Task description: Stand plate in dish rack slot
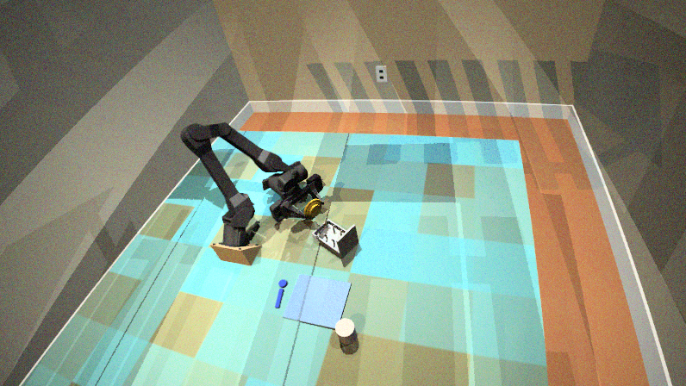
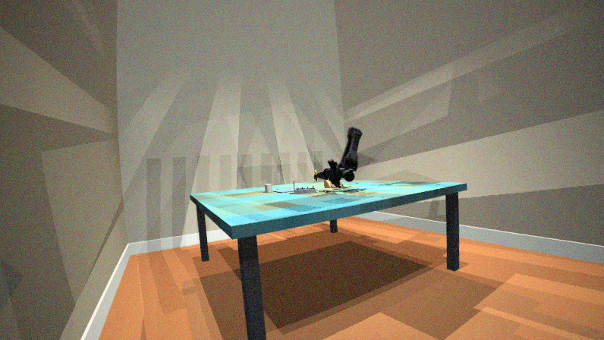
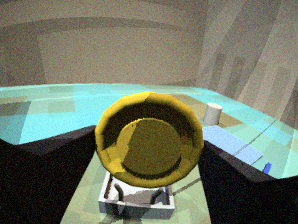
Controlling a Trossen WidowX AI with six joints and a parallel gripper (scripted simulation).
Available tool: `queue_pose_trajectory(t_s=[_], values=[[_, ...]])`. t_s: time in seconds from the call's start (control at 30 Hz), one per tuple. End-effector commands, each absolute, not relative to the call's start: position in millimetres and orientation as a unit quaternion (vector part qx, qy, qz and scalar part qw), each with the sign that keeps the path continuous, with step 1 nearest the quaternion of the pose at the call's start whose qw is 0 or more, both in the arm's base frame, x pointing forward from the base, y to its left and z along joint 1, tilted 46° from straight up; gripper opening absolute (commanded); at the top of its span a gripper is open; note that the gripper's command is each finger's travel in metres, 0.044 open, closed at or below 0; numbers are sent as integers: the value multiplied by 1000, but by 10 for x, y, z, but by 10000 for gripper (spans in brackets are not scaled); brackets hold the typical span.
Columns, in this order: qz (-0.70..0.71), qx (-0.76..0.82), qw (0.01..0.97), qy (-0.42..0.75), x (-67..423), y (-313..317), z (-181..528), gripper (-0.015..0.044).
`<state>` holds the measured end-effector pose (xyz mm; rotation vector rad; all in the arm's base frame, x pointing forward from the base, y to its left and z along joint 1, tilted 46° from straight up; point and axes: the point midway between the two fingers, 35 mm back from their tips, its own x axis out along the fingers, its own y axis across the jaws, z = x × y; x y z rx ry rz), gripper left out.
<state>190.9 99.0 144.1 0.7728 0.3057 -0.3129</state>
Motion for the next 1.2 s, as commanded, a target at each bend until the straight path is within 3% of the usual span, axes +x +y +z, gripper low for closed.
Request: queue_pose_trajectory(t_s=[0.0, 1.17], values=[[-139, 378, 907, 125, 1881, 991, 1456, 0], [-138, 387, 903, 124, 2121, 1173, 1149, 0]])
